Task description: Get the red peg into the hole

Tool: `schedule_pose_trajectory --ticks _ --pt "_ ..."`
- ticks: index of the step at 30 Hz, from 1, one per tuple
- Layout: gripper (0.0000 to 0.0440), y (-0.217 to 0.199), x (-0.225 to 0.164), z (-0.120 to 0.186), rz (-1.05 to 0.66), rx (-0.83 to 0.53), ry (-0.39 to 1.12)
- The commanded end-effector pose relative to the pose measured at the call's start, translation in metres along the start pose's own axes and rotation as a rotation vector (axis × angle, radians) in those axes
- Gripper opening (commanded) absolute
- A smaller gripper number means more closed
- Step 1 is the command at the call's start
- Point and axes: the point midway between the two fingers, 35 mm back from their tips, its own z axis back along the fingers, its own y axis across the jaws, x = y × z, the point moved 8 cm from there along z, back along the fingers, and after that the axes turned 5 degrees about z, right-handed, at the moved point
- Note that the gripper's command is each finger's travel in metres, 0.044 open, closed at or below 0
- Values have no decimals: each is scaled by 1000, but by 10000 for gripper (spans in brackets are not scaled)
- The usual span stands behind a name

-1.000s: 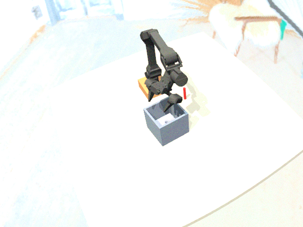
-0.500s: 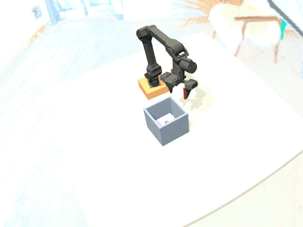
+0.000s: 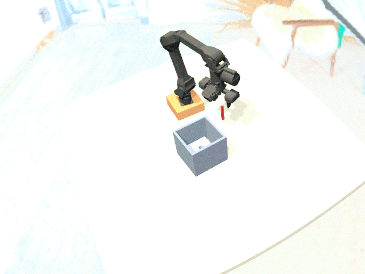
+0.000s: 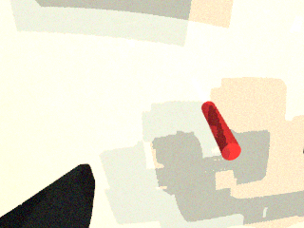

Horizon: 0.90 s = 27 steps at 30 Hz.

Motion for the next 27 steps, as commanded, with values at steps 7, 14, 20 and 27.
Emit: schedule_pose_trajectory --ticks 7,14,20,27 --pt "440 -16 -18 -23 -52 -92 79" --pt "440 -19 -20 -49 -82 -134 103" --pt "440 -21 -21 -68 -106 -149 120" --pt "425 -23 -21 -88 -134 -154 126"
